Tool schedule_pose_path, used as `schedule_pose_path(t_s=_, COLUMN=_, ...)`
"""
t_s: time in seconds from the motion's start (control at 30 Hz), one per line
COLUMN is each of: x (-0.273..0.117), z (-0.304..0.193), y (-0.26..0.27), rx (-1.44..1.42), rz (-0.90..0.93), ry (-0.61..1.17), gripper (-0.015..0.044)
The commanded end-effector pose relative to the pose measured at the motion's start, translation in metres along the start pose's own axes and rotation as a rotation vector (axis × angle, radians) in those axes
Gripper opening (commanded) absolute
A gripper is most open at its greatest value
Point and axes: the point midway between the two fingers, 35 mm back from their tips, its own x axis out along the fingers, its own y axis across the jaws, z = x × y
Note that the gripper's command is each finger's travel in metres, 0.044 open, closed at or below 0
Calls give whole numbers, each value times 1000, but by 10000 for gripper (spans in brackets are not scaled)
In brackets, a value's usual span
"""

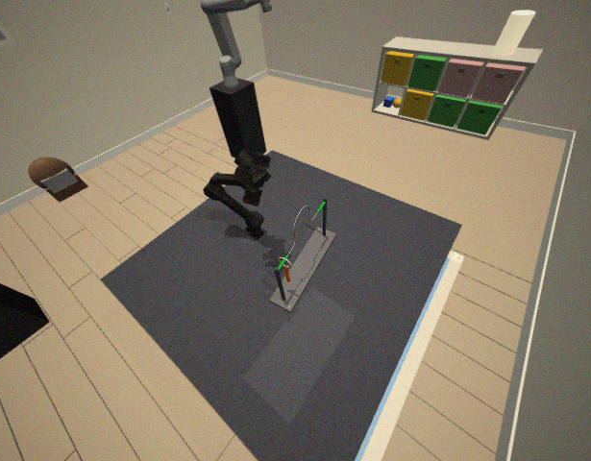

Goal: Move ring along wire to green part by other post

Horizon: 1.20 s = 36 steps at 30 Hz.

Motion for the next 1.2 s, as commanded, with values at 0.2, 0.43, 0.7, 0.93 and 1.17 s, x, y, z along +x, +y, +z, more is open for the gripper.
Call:
schedule_pose_path(t_s=0.2, x=36, z=-45, y=-19, rx=-294, rz=126, ry=5, gripper=160)
schedule_pose_path(t_s=0.43, x=67, z=-69, y=-54, rx=-498, rz=178, ry=47, gripper=160)
schedule_pose_path(t_s=0.7, x=98, z=-82, y=-115, rx=-700, rz=196, ry=135, gripper=160)
schedule_pose_path(t_s=0.93, x=113, z=-82, y=-179, rx=-841, rz=189, ry=245, gripper=160)
schedule_pose_path(t_s=1.17, x=106, z=-93, y=-257, rx=-959, rz=218, ry=425, gripper=160)
